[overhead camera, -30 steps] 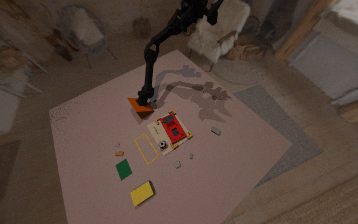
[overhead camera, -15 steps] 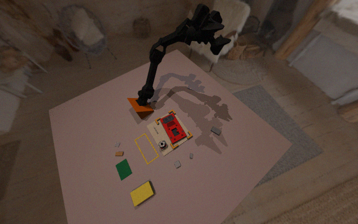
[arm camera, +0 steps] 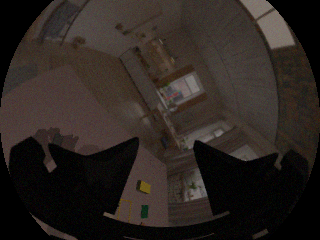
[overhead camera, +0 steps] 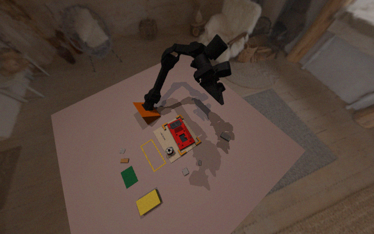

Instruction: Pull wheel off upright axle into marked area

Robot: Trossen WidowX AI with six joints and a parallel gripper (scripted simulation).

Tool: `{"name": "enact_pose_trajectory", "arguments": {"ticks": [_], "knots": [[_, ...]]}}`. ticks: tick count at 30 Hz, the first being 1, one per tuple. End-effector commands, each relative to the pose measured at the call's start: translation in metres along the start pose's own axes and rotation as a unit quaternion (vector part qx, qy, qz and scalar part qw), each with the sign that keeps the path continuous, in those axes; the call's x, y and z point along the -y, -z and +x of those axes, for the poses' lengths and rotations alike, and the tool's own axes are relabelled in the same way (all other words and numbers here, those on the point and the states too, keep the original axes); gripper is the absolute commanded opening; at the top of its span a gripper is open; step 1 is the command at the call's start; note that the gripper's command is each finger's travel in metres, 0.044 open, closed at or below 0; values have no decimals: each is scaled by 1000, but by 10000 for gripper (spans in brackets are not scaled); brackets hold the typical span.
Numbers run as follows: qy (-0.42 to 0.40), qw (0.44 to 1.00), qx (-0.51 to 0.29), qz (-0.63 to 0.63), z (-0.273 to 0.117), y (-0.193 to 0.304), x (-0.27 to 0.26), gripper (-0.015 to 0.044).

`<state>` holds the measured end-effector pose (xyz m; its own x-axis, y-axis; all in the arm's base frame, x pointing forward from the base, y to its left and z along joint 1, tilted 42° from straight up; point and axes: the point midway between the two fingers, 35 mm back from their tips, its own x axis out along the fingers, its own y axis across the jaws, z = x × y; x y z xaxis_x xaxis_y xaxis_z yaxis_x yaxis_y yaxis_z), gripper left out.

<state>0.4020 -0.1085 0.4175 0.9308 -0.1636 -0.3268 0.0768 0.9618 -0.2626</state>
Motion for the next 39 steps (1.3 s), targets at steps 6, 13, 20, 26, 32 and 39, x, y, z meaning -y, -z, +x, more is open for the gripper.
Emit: {"name": "enact_pose_trajectory", "arguments": {"ticks": [6, 13, 20, 26, 32, 39], "knots": [[-107, 980, -169, 16, 64, 106, -23, 300], [-204, 930, -298, 61, 88, 195, -47, 300], [-314, 836, -425, 147, 86, 287, -79, 300], [-392, 732, -502, 242, 69, 343, -105, 300], [-399, 720, -508, 254, 68, 349, -107, 300], [-399, 720, -508, 254, 73, 354, -102, 300]]}}
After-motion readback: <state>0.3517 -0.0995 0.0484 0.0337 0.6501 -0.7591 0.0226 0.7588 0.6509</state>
